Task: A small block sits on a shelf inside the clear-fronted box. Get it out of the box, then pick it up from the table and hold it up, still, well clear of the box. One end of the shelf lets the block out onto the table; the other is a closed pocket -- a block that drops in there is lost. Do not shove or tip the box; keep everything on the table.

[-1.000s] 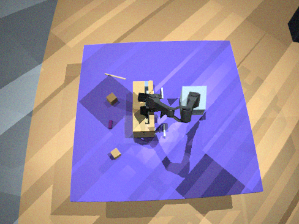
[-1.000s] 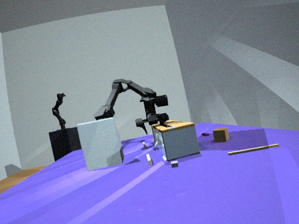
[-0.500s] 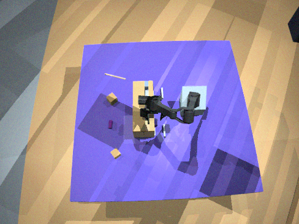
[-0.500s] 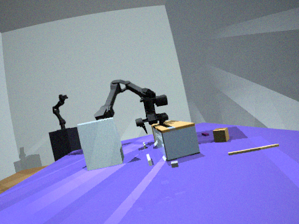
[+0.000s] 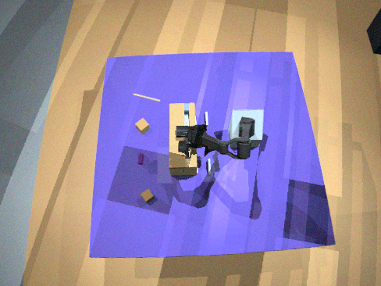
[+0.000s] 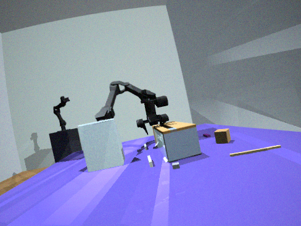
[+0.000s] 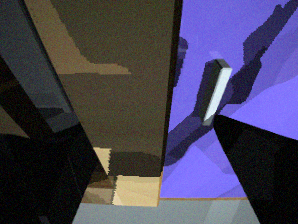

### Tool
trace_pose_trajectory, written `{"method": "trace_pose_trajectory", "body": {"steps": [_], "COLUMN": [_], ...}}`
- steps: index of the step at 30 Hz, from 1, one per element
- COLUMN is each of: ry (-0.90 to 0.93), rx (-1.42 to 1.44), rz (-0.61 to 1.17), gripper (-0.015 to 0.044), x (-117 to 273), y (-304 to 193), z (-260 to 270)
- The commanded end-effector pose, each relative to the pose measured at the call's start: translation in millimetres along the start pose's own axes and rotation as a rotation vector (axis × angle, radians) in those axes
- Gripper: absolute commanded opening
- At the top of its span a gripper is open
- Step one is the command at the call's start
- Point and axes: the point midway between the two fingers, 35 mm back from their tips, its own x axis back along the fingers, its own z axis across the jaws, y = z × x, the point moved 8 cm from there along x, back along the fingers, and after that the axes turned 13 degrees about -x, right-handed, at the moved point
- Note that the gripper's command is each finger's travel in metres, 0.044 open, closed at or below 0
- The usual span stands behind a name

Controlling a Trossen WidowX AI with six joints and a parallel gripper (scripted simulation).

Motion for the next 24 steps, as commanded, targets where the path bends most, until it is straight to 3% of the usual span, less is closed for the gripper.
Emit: {"method": "trace_pose_trajectory", "body": {"steps": [1, 8, 17, 24], "ry": [-0.007, -0.006, -0.006, -0.006], "rx": [0.000, 0.000, 0.001, 0.001], "rz": [-0.002, -0.002, -0.004, -0.004], "gripper": [0.0400, 0.0400, 0.0400, 0.0400], "x": [-3.6, -3.4, 54.6, 56.2], "y": [-4.7, -8.8, -26.3, -26.9], "z": [-2.0, -2.7, -5.7, -6.0]}}
